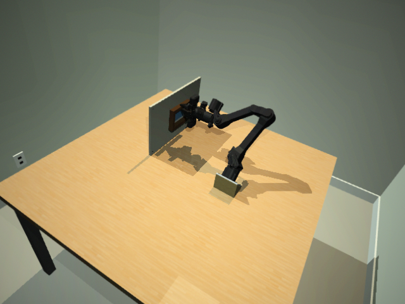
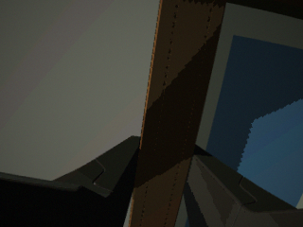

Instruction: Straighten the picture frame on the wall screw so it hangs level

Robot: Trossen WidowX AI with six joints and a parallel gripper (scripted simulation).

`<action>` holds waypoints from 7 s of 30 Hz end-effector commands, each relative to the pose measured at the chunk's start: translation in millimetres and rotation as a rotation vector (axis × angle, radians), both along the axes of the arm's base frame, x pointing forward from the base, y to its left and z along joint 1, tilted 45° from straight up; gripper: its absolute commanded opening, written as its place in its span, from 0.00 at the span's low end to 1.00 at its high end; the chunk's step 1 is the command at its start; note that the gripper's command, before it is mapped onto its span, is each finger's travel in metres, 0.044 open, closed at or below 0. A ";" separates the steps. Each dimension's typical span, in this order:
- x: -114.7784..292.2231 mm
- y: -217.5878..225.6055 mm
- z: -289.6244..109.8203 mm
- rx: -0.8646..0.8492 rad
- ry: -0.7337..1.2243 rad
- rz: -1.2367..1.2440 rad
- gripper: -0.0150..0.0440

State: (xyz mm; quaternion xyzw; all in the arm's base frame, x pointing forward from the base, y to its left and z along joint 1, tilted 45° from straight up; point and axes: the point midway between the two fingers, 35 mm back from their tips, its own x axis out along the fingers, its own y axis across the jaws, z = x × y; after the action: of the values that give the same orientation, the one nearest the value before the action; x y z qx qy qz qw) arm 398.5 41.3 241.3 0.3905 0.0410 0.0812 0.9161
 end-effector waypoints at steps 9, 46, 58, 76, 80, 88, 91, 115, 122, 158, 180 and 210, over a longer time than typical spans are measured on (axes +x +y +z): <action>0.0 0.0 0.0 -0.014 -0.003 0.000 0.52; -189.0 -22.0 39.9 0.301 0.063 0.000 0.69; -190.5 -21.9 39.9 0.302 0.063 0.000 0.69; -190.5 -21.9 39.9 0.302 0.063 0.000 0.69; -190.5 -21.9 39.9 0.302 0.063 0.000 0.69; -190.5 -21.9 39.9 0.302 0.063 0.000 0.69; -190.5 -21.9 39.9 0.302 0.063 0.000 0.69; -190.5 -21.9 39.9 0.302 0.063 0.000 0.69; -190.5 -21.9 39.9 0.302 0.063 0.000 0.69; -117.4 -27.5 5.1 0.191 0.039 0.002 0.69; -63.6 -13.5 2.9 0.193 0.037 0.002 0.69; -28.6 -5.8 0.0 0.193 0.035 0.002 0.69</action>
State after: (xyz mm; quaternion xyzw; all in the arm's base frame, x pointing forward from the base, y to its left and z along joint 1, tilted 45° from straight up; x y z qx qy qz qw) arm 363.9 35.6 241.6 0.4795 0.0503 0.0818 0.8723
